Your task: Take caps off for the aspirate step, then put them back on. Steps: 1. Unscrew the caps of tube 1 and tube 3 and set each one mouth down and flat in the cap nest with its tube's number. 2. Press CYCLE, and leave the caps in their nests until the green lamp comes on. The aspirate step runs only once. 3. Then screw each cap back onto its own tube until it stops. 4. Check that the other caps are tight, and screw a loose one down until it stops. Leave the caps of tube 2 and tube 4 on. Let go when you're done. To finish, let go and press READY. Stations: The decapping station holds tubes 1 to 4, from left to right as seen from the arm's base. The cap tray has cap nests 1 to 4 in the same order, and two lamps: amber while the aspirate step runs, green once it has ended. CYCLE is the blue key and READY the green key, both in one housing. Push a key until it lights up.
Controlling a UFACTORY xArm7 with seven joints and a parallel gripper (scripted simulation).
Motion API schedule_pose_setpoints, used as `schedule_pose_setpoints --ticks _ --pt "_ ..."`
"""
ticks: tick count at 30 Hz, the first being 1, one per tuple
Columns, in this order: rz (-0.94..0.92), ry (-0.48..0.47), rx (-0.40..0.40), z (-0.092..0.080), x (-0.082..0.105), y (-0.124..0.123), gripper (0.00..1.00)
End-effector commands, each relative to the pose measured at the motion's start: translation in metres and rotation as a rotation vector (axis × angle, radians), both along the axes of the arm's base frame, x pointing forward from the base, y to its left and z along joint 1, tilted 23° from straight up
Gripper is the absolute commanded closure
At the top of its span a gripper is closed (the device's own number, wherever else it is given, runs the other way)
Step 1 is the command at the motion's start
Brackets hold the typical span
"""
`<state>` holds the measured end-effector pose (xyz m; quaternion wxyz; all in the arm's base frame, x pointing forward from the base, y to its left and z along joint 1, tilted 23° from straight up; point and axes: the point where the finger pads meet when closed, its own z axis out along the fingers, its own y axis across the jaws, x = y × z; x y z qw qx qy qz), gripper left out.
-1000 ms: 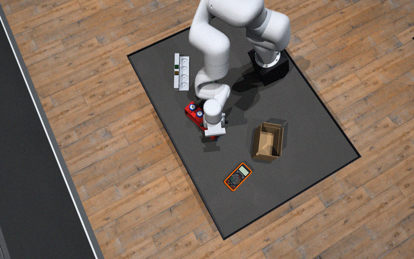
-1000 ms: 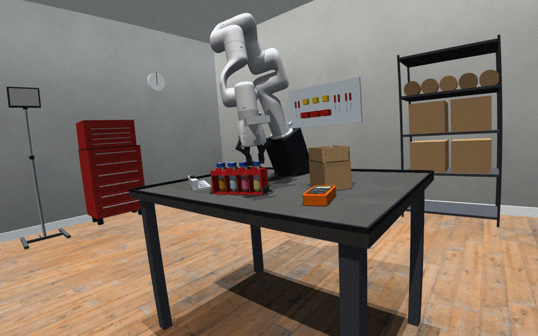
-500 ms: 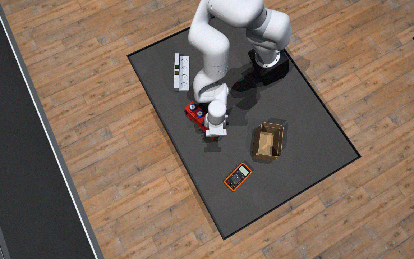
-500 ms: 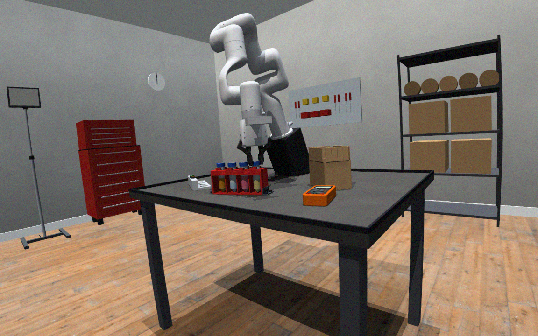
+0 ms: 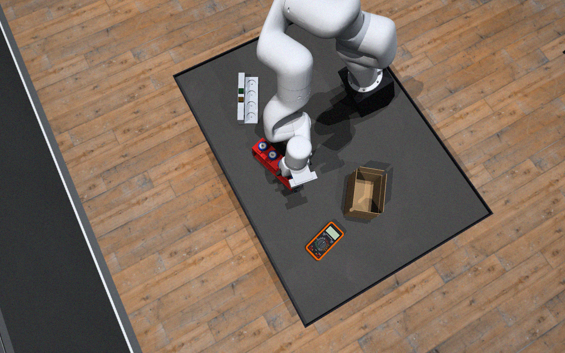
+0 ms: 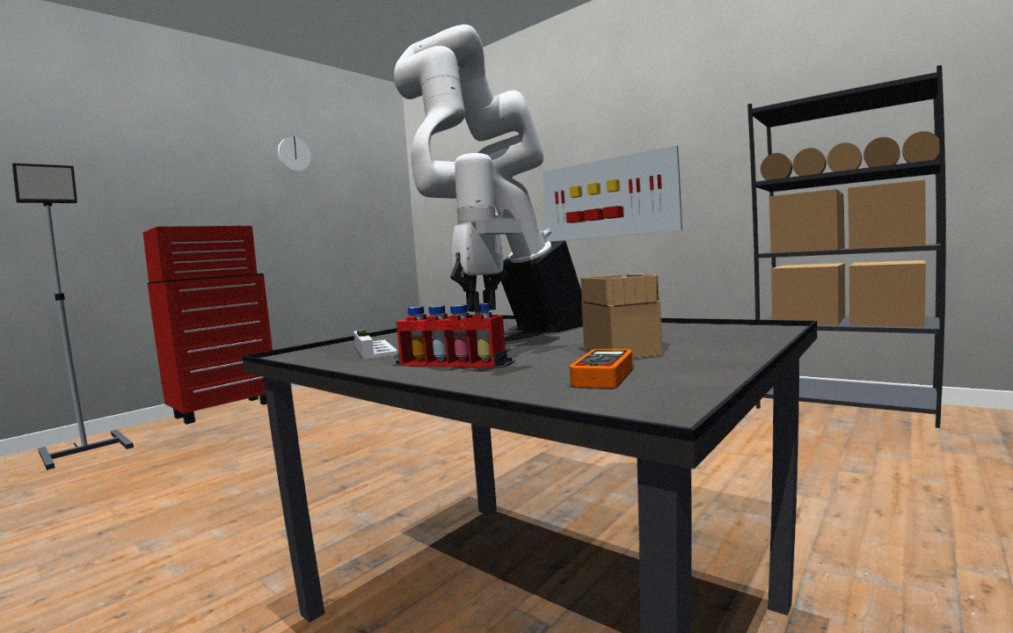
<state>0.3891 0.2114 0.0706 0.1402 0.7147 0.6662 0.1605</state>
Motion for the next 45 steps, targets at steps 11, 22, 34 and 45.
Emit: schedule_pose_setpoints --ticks 11,22,34,45 --pt "0.575 0.008 -0.249 0.0016 0.0005 0.0009 1.00" --pt "1.031 -0.002 -0.454 0.0019 0.0004 0.0009 1.00" --pt "1.141 -0.005 -0.503 0.0019 0.0004 0.0009 0.54" --pt "1.141 -0.005 -0.503 0.0020 0.0004 0.0009 0.54"
